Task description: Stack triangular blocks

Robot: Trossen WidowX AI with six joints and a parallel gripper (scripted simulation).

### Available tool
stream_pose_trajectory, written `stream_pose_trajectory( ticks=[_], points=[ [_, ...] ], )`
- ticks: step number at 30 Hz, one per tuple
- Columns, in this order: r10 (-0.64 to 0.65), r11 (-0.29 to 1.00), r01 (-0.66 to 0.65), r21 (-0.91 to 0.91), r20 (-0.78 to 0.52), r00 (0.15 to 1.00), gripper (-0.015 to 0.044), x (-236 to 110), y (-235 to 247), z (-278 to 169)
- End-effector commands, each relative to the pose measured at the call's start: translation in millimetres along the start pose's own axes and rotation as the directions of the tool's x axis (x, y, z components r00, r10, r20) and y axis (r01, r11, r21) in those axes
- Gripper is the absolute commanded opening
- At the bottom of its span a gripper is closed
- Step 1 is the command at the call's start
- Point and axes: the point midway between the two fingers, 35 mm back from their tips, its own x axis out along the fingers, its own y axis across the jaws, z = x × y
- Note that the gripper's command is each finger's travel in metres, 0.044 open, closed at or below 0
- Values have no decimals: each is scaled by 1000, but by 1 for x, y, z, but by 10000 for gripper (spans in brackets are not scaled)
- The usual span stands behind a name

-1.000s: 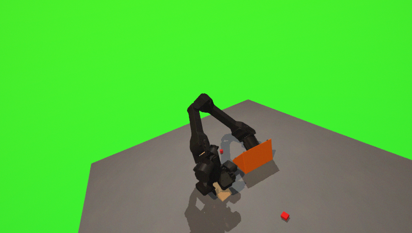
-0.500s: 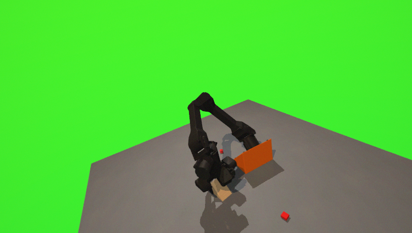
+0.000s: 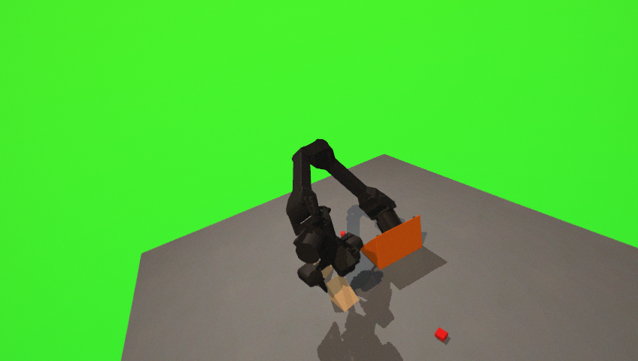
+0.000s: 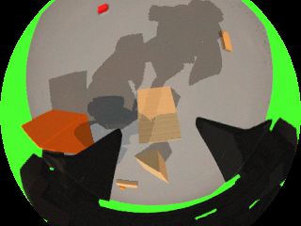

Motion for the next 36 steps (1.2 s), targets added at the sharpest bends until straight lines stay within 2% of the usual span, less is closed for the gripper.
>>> stream_pose_trajectory(
  ticks=[1, 5, 7, 19, 36],
  points=[
    [56, 998, -59, 7, 218, 974, 440, -3, 0, -29],
    [18, 1000, -24, 4, 505, 863, 440, -14, 2, -66],
    [-22, 1000, 15, 17, 583, 812, 440, -19, 3, -79],
    [-28, 1000, 21, 19, 592, 806, 440, -18, 3, -80],
    [-28, 1000, 21, 19, 591, 806, 440, 4, -2, -64]
  ],
)
